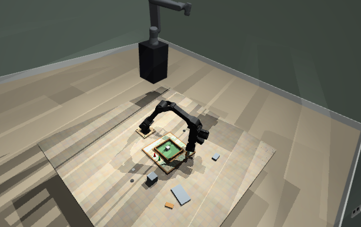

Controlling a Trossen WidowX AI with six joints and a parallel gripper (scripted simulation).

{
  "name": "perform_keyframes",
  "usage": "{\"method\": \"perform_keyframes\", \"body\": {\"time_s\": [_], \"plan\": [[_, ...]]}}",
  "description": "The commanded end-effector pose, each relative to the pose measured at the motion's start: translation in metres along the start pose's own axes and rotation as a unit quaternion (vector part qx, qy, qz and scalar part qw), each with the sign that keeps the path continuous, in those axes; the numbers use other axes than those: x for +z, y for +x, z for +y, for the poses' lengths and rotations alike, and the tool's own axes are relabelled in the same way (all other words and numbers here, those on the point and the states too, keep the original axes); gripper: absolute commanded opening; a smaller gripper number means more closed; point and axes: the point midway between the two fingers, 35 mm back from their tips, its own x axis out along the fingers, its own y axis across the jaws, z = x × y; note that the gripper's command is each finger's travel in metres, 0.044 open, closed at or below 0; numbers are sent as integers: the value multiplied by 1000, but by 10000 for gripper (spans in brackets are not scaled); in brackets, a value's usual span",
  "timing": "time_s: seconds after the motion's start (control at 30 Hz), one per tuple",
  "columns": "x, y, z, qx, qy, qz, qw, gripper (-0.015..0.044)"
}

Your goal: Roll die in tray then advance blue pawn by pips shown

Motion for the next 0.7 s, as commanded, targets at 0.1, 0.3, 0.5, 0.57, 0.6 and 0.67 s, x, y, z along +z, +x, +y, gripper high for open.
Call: {"method": "perform_keyframes", "body": {"time_s": [0.1,0.3,0.5,0.57,0.6,0.67], "plan": [[2,-34,0,1,0,0,1000,0],[0,-63,1,1,0,0,1000,0],[-5,-93,2,1,0,0,1000,0],[-6,-99,2,1,0,0,1000,0],[-7,-100,2,1,0,0,1000,0],[-7,-100,2,1,0,0,1000,0]]}}
